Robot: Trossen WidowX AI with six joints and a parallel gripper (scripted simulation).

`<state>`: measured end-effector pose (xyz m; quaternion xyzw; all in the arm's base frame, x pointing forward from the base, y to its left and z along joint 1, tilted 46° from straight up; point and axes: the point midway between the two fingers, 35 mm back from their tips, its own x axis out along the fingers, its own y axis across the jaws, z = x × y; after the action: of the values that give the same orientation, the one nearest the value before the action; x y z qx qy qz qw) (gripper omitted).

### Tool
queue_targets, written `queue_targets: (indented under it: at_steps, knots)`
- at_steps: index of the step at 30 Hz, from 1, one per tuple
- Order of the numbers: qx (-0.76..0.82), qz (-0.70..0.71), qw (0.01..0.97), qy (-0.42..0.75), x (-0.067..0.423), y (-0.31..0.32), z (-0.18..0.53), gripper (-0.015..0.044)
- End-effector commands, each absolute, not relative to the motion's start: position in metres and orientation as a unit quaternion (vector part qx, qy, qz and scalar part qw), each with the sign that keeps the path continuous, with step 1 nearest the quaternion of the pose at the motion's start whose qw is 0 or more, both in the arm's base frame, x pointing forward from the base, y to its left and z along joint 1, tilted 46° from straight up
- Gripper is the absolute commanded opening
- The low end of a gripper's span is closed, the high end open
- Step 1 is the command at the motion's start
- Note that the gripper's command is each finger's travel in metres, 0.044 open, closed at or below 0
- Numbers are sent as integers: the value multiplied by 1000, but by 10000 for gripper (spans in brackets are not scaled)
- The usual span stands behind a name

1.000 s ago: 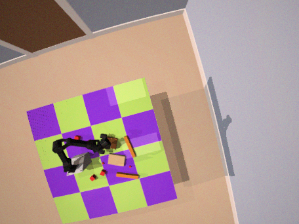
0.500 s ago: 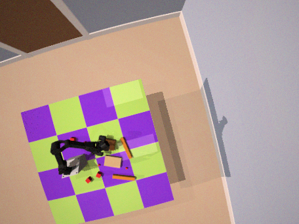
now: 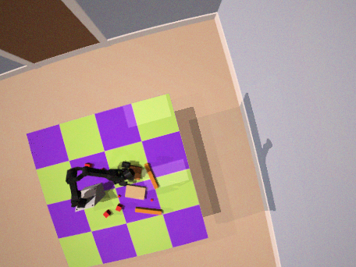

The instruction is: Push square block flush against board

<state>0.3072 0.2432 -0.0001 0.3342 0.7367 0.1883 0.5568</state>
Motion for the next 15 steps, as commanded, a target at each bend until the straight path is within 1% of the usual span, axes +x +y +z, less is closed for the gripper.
queue_targets:
  at_steps: [1, 15]
  knots:
    - [332, 190, 560, 735, 314, 243, -3, 0]
    - [332, 190, 560, 735, 296, 246, 4, 0]
